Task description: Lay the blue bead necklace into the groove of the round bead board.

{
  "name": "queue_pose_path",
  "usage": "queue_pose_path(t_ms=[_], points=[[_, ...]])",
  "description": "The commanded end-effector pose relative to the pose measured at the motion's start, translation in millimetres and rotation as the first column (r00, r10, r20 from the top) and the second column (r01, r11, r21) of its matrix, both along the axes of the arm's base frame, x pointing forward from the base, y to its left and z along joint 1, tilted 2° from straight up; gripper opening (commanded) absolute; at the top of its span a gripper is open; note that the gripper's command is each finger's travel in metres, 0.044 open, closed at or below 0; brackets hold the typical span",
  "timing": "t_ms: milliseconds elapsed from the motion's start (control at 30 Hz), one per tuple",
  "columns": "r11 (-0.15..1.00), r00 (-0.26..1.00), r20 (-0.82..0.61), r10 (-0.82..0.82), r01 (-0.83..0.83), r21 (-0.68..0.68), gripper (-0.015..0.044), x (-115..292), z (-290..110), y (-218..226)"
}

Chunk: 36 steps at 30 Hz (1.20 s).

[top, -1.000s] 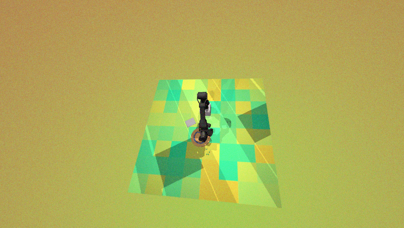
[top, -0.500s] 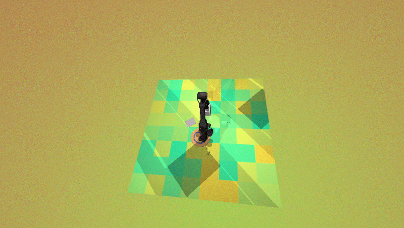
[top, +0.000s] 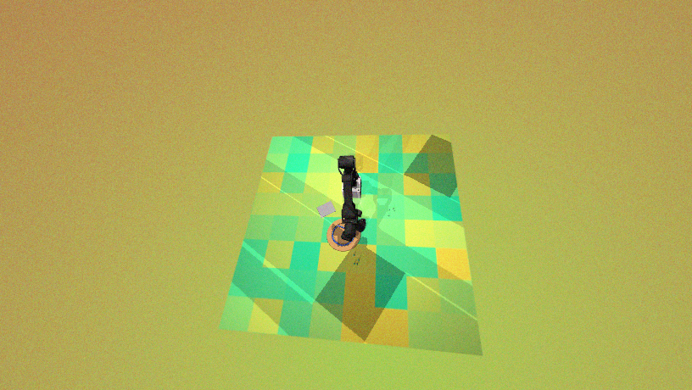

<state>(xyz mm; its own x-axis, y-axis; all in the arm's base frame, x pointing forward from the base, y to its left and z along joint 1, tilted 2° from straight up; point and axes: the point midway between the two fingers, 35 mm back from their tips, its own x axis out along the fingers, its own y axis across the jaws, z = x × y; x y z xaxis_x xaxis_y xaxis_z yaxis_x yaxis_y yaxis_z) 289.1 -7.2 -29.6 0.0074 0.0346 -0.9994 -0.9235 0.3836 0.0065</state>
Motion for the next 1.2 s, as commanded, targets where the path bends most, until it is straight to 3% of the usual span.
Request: queue_pose_path(t_ms=[0, 300, 867, 1167], points=[[1.000, 1.000, 0.008, -0.002, 0.002, 0.002, 0.0000, -1.1, 1.6, 2.9], [1.000, 1.000, 0.008, -0.002, 0.002, 0.002, 0.0000, -1.1, -6.6, 3.3], [1.000, 1.000, 0.007, 0.001, -0.001, 0.000, 0.0440, -1.0, -2.2, 2.6], [1.000, 1.000, 0.008, -0.002, 0.002, 0.002, 0.0440, -1.0, 1.6, 2.4]])
